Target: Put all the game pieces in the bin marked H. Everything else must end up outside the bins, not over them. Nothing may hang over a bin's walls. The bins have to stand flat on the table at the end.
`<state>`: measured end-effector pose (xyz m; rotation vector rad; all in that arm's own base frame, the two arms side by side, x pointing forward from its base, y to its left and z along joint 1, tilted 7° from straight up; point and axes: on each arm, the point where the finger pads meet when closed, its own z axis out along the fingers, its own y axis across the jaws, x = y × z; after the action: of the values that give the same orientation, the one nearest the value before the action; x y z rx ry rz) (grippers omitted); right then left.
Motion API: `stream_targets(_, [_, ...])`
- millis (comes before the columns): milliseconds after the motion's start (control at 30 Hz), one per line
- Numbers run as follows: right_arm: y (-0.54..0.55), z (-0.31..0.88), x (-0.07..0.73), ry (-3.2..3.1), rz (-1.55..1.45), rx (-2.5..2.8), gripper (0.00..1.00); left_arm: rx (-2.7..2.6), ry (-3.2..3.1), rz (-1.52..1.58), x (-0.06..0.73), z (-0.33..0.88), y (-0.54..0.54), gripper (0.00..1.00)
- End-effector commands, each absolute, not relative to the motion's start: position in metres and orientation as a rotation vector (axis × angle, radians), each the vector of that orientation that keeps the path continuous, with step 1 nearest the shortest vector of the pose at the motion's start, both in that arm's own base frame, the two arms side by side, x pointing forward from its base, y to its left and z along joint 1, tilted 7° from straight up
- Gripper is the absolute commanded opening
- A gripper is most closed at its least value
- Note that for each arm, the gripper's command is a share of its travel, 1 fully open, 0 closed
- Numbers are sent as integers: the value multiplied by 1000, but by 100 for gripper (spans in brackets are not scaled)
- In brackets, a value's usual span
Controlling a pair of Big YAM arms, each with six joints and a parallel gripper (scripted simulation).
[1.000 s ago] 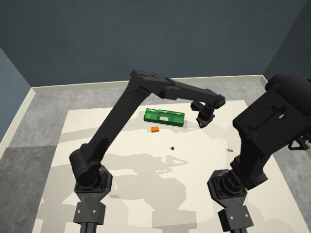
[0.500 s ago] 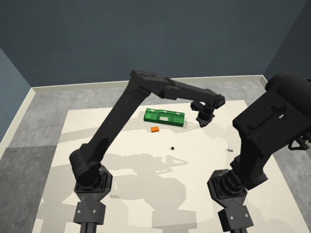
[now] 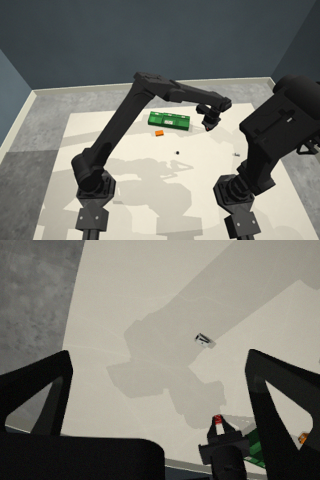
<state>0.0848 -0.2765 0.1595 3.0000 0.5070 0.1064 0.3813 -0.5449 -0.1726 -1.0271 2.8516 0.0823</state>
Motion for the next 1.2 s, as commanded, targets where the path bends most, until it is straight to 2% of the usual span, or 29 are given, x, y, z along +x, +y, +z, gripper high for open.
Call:
stream_targets(0, [-272,163,81,478,108,3004,100,-1028,2840,4,402,-156,-562,11])
stream_targets(900, [-272,163,81,478,108,3004,100,-1023,2846,23,376,-86,-565,11])
stream_targets(1167, [-272,163,81,478,108,3004,100,-1026,2844,25,384,-98,-562,11])
